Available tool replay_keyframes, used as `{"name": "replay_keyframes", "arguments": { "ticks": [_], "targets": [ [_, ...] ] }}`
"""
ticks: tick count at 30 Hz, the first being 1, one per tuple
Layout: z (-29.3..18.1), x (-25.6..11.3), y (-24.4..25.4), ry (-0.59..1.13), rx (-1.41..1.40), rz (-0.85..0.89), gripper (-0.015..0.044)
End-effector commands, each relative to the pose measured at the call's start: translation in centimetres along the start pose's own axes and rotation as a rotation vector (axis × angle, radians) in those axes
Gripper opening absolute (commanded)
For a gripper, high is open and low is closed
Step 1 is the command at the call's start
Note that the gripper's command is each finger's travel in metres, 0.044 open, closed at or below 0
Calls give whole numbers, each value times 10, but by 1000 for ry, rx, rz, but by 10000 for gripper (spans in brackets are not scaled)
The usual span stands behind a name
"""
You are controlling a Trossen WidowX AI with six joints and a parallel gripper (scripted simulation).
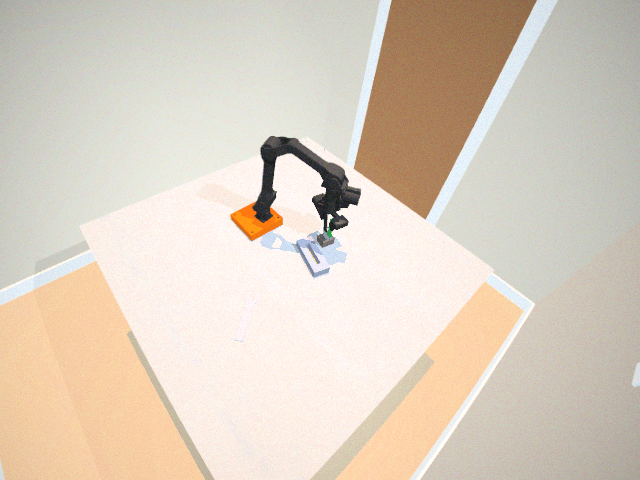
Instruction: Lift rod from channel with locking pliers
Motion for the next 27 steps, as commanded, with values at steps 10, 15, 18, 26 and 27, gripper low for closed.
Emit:
{"name": "replay_keyframes", "arguments": {
  "ticks": [10,15,18,26,27],
  "targets": [
    [1,1,0,-3,3,3,339],
    [1,1,0,-3,3,3,318],
    [1,1,0,-3,3,3,318],
    [1,-5,-1,-3,2,5,318],
    [1,-6,-1,-3,2,5,318]
  ]
}}
Point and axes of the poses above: the point midway between the two fingers, 35 mm back from their tips, its own x axis out along the fingers, its own y axis across the jaws, z = x × y, the point moved 6 cm from there along -x, back along the fingers, and after that the axes turned 7 degrees about x, right-handed, at the moved point
